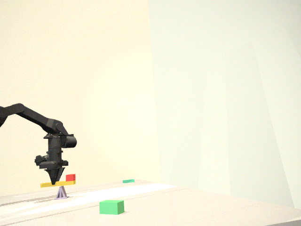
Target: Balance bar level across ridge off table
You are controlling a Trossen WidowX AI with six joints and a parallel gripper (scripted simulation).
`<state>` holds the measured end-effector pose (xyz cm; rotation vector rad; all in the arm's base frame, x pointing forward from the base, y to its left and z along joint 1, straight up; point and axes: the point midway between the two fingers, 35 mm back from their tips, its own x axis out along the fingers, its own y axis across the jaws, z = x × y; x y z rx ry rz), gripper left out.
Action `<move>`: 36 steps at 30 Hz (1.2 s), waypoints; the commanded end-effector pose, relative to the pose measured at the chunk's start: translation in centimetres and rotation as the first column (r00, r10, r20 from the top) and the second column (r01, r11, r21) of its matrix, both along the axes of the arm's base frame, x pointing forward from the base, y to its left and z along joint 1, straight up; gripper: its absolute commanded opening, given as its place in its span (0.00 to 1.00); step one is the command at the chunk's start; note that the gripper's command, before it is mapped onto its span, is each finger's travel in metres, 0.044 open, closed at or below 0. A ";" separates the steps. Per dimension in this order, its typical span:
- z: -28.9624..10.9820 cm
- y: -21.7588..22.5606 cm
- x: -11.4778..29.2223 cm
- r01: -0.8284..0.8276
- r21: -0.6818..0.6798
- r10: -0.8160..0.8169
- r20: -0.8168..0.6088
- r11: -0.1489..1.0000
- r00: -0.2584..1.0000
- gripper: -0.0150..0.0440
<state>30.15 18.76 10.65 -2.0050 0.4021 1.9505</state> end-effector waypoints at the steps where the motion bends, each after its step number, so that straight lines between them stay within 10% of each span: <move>1: 0.0 0.0 0.0 0.000 0.000 0.000 0.000 1.000 1.000 0.25; 29: 0.0 0.0 0.0 0.000 0.000 0.000 0.000 1.000 1.000 0.25; 36: 0.0 0.0 0.0 0.000 0.000 0.000 0.000 1.000 1.000 0.54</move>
